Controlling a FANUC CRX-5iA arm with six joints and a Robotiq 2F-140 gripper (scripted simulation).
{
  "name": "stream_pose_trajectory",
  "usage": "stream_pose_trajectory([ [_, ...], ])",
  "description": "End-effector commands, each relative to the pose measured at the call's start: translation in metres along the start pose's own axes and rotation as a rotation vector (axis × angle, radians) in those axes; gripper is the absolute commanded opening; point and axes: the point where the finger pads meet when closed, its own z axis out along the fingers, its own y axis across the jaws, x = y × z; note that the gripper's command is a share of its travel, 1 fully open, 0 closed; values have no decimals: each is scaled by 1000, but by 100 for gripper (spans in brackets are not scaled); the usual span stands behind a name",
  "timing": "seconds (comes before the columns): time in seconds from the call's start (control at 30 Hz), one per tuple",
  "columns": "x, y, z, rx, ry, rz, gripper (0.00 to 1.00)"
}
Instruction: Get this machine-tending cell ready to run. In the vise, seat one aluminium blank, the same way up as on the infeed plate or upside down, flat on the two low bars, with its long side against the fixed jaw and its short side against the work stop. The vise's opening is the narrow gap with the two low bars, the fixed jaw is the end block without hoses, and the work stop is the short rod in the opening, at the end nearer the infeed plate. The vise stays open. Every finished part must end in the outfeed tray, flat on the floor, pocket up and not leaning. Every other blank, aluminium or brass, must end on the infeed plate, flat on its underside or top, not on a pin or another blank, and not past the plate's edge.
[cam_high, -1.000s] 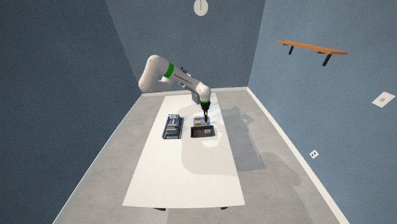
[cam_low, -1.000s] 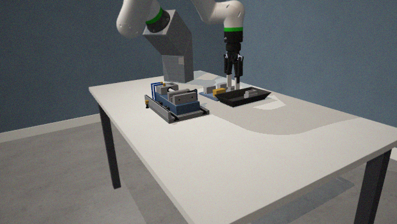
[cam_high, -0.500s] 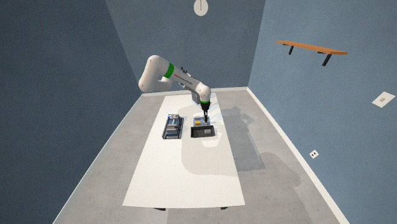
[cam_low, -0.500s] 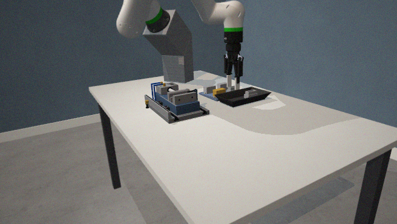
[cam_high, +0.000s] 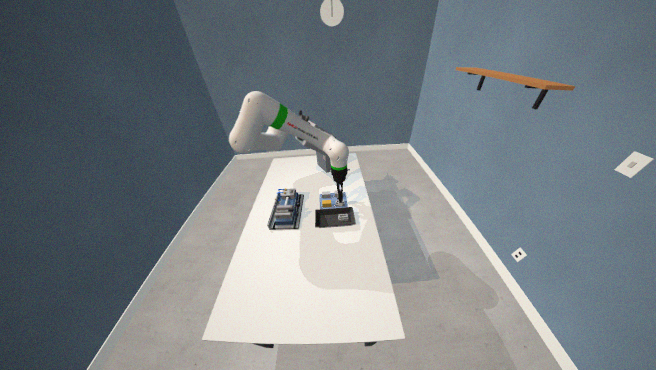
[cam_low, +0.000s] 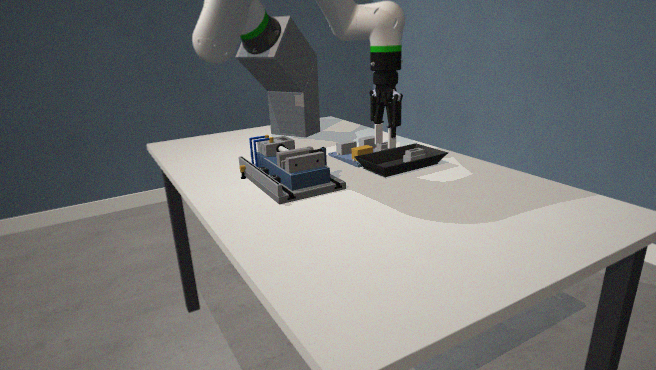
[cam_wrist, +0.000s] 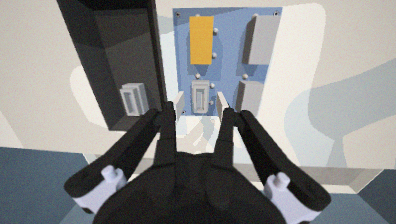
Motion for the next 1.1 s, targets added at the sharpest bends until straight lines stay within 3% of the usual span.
stream_pose_trajectory([
  [0.0,0,0,0,0,0,0,40],
  [0.5,0,0,0,0,0,0,40],
  [0.53,0,0,0,0,0,0,0],
  [1.07,0,0,0,0,0,0,0],
])
